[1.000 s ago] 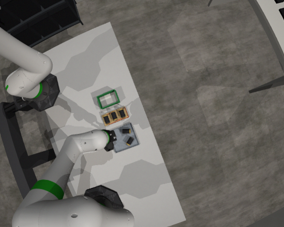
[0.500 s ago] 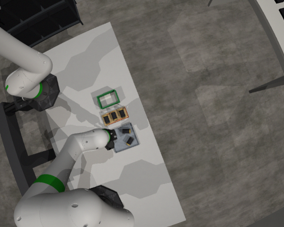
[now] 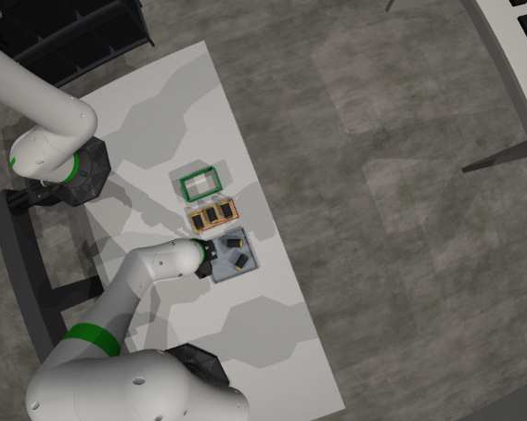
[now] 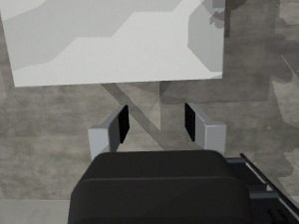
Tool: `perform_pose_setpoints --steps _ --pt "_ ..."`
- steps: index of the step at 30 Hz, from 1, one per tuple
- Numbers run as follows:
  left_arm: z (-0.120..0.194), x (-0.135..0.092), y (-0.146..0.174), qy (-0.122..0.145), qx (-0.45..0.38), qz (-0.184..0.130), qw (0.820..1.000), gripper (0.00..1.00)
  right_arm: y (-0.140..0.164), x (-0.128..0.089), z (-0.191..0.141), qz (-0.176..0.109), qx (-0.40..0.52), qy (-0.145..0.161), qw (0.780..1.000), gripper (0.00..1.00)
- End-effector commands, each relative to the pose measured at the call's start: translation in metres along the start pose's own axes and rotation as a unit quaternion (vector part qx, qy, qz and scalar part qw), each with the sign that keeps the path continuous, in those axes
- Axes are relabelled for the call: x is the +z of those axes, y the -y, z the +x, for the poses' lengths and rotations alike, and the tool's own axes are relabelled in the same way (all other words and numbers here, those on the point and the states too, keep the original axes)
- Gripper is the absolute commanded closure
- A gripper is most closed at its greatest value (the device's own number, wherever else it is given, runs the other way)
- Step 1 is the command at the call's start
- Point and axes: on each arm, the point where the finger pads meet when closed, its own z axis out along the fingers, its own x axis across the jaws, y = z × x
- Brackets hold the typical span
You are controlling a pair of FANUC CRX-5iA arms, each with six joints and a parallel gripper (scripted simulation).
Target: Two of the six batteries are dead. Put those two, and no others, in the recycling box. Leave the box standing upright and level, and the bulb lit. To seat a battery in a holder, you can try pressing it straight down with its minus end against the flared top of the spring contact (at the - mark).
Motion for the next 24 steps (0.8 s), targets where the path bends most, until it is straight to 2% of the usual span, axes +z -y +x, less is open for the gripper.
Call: perform_pose_setpoints --steps 1,9,19,24 --pt "0.0 -0.001 0.0 0.0 0.0 -0.001 1.0 0.0 -0.001 -0.001 0.0 -0.001 0.0 0.0 1.0 0.43" --pt "0.0 -0.001 0.0 0.0 0.0 -0.001 1.0 0.0 -0.001 0.001 0.0 -0.001 0.0 0.0 1.0 0.43" --pt "0.0 -0.001 0.0 0.0 0.0 -0.001 1.0 0.0 -0.001 0.04 0.0 -0.001 0.0 0.0 1.0 0.43" --pt "0.0 -0.001 0.0 0.0 0.0 -0.001 1.0 0.0 -0.001 0.044 0.0 -0.001 0.0 0.0 1.0 0.43"
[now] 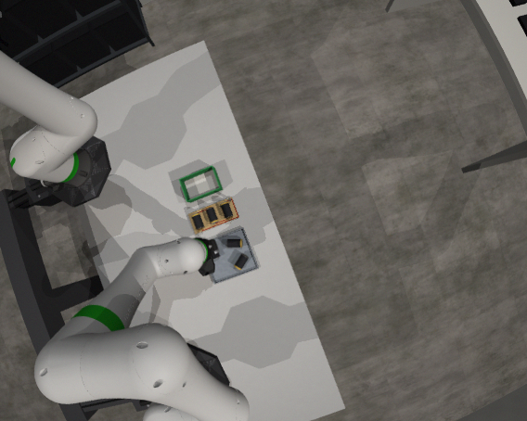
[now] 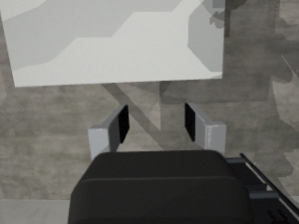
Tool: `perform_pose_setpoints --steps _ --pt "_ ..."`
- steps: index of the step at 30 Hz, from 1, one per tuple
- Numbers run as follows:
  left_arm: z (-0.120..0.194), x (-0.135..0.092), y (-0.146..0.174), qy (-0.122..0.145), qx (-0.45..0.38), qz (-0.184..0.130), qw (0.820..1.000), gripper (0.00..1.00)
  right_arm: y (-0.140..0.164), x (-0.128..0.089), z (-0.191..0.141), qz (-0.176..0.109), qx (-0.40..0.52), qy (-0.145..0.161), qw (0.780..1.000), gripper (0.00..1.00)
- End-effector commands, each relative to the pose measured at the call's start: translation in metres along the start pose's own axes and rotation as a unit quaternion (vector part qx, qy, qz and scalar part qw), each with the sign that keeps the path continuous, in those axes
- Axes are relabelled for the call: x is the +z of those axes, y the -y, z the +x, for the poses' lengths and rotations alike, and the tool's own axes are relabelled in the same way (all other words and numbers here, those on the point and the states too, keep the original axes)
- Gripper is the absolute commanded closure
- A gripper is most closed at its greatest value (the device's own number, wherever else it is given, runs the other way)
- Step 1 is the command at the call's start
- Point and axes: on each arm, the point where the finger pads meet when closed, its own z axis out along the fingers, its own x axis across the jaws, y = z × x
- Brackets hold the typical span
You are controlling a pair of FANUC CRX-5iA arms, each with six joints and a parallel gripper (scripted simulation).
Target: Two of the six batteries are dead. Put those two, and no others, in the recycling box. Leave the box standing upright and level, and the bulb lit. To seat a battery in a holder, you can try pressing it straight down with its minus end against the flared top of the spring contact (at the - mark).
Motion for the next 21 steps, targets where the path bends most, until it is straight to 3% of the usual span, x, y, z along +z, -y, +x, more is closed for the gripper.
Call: perform_pose_setpoints --steps 1,10,11,21 --pt "-0.0001 -0.0009 -0.0002 0.0 0.0 -0.001 1.0 0.0 -0.0011 -0.0002 -0.0003 -0.001 0.0 0.0 1.0 0.43" --pt "-0.0001 -0.0009 -0.0002 0.0 0.0 -0.001 1.0 0.0 -0.0011 -0.0002 -0.0003 -0.001 0.0 0.0 1.0 0.43" --pt "-0.0001 -0.0009 -0.0002 0.0 0.0 -0.001 1.0 0.0 -0.0011 -0.0002 -0.0003 -0.001 0.0 0.0 1.0 0.1" --pt "-0.0001 -0.0009 -0.0002 0.0 0.0 -0.001 1.0 0.0 -0.0011 -0.0002 -0.0003 -0.001 0.0 0.0 1.0 0.1"
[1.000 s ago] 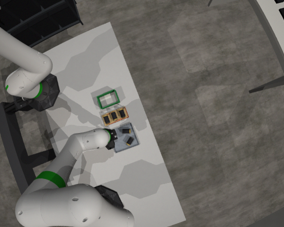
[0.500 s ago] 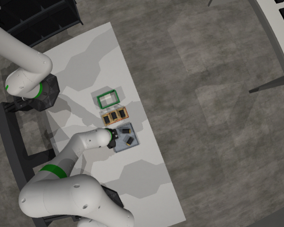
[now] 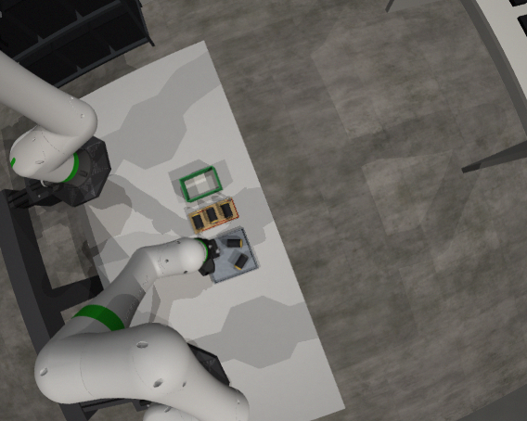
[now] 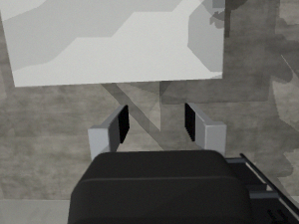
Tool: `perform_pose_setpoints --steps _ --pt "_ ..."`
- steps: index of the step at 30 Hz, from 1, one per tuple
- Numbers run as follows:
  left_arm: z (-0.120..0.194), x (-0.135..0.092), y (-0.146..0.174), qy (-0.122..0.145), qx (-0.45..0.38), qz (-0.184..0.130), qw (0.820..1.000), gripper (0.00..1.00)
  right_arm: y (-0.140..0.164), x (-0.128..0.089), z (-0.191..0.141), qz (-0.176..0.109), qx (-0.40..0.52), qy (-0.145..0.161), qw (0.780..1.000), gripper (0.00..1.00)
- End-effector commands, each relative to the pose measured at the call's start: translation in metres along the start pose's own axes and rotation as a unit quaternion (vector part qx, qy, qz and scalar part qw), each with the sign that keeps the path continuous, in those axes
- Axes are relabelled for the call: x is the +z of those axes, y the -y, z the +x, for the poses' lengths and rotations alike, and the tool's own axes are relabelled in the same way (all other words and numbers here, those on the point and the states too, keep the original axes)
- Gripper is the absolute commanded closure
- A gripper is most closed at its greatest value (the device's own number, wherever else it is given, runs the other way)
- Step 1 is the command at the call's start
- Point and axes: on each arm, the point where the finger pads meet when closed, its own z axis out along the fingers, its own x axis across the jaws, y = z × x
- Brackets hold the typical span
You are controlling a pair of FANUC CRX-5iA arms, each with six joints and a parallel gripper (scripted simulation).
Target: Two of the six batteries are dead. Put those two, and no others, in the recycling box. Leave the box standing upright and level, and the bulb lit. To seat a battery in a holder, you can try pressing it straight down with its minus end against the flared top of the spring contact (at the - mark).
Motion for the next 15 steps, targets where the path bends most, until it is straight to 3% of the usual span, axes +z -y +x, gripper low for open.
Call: perform_pose_setpoints --steps 1,15 --pt "-0.0001 -0.0009 -0.0002 0.0 0.0 -0.001 1.0 0.0 -0.0009 -0.0006 -0.0003 -0.001 0.0 0.0 1.0 0.1" --pt "-0.0001 -0.0009 -0.0002 0.0 0.0 -0.001 1.0 0.0 -0.0009 -0.0027 -0.0003 -0.001 0.0 0.0 1.0 0.1"
